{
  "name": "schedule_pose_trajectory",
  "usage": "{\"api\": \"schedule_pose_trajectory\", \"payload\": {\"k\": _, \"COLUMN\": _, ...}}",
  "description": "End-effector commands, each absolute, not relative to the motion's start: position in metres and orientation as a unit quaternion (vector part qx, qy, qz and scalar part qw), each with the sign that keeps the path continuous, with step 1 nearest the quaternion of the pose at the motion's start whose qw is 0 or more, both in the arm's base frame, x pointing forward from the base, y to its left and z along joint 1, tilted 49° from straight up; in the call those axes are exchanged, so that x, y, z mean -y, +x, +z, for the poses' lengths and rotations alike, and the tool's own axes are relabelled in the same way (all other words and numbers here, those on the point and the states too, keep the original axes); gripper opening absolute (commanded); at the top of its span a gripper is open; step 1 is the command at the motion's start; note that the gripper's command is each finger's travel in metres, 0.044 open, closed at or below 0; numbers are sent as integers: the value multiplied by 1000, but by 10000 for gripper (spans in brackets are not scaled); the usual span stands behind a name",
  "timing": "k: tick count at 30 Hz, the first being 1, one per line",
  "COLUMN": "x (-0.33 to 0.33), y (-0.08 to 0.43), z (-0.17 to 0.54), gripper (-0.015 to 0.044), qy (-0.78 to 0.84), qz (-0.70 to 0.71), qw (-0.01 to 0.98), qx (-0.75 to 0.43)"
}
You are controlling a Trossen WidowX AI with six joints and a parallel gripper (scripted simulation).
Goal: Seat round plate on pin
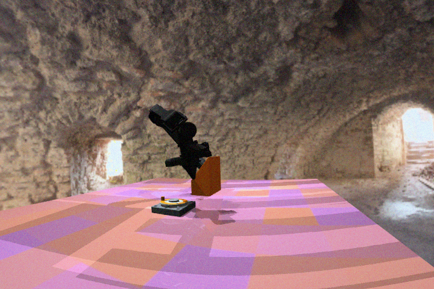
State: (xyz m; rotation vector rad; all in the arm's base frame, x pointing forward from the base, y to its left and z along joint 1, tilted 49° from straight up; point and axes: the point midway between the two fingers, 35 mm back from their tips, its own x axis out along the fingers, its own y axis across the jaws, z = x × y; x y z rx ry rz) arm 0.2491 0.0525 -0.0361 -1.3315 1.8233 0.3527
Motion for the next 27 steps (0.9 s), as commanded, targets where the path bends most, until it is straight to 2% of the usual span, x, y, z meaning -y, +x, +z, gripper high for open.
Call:
{"api": "schedule_pose_trajectory", "payload": {"k": 1, "x": -4, "y": 289, "z": 2, "gripper": 0, "qy": -414, "qz": -109, "qw": 571, "qx": -701}}
{"api": "schedule_pose_trajectory", "payload": {"k": 8, "x": 34, "y": 302, "z": 31, "gripper": 0, "qy": -312, "qz": -272, "qw": 644, "qx": -643}}
{"api": "schedule_pose_trajectory", "payload": {"k": 20, "x": 34, "y": 298, "z": 30, "gripper": 0, "qy": -312, "qz": -272, "qw": 644, "qx": -643}}
{"api": "schedule_pose_trajectory", "payload": {"k": 27, "x": 57, "y": 300, "z": 10, "gripper": 0, "qy": -312, "qz": -272, "qw": 644, "qx": -643}}
